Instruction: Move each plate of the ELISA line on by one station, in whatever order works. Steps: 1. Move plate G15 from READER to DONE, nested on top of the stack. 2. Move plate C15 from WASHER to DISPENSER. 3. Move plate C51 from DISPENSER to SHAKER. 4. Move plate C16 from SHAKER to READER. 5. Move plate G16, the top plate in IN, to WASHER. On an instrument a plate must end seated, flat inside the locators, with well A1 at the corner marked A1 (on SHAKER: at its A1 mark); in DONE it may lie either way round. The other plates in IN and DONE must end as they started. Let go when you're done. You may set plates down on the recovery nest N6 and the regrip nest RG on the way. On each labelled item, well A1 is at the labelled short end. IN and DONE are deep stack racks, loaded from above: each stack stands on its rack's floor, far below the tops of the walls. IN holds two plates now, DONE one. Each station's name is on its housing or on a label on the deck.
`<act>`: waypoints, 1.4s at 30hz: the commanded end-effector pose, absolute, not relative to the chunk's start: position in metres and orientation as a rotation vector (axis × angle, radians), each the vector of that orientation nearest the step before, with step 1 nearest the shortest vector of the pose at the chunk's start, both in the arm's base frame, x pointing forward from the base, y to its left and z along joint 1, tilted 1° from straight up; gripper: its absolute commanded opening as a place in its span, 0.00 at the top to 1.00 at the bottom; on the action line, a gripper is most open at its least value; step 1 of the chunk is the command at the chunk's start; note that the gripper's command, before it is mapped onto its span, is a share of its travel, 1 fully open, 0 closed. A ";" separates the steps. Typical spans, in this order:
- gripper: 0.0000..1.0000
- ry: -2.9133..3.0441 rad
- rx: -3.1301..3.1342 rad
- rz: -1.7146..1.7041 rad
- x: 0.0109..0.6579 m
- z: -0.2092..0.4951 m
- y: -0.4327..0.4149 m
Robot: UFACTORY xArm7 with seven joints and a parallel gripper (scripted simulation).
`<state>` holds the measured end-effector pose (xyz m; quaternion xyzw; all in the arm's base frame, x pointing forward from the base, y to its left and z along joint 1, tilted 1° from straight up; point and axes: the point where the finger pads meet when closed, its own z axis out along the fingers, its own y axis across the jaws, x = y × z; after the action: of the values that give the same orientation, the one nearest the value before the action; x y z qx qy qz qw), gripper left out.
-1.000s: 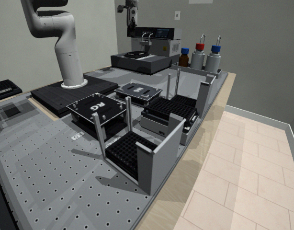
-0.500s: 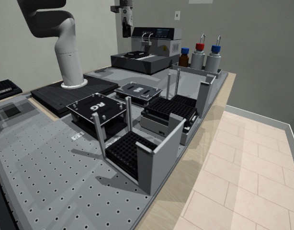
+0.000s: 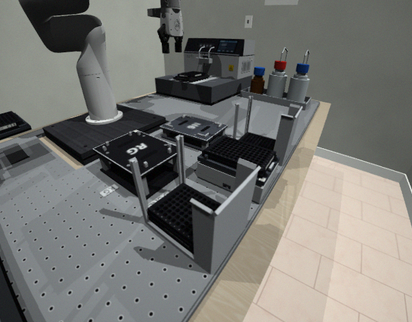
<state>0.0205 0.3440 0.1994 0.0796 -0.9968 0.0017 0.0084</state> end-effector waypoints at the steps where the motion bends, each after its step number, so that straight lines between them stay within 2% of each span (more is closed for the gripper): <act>1: 0.00 -3.129 0.051 -0.013 0.021 0.201 0.332; 18: 0.00 -3.075 -0.576 -0.009 0.036 0.201 0.299; 42: 0.00 -2.672 -1.627 -0.002 0.099 0.200 0.274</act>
<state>0.0877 0.2768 0.1986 -0.4590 -0.8884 0.0024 0.0073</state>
